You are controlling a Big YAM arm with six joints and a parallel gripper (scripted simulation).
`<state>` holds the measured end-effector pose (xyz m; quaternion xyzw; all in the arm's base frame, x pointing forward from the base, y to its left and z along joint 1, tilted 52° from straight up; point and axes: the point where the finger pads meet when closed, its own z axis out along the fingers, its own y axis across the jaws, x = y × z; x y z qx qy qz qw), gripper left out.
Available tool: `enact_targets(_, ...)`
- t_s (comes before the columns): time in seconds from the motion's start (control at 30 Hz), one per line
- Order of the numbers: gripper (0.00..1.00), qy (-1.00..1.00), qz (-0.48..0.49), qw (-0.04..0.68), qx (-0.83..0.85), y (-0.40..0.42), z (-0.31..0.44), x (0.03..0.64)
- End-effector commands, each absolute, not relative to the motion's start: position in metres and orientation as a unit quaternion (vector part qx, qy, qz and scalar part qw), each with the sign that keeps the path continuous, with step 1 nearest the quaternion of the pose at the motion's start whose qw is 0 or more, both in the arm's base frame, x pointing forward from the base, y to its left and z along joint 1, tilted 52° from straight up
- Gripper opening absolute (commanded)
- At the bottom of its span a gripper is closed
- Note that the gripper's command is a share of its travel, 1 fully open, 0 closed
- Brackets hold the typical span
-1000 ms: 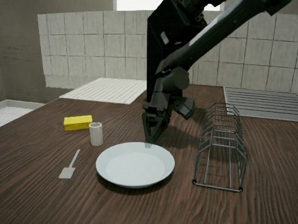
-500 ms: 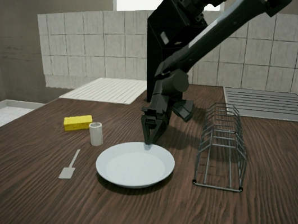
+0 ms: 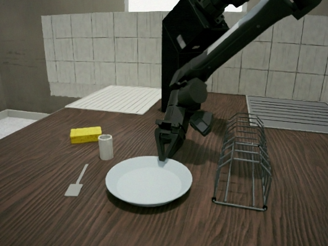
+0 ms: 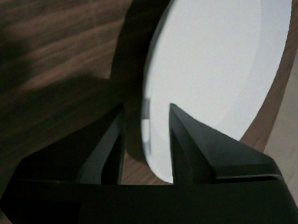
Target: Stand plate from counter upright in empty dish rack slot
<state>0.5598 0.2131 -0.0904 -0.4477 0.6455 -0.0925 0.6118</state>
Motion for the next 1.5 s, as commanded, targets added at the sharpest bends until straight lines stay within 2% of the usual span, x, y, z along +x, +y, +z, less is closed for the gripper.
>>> enact_targets(0.0,0.26,0.647,-0.086,0.609,-0.451,0.2213,-0.0917,0.5558)
enact_targets(1.47,0.26,0.648,-0.086,0.608,-0.451,0.2228,-0.095,0.5592)
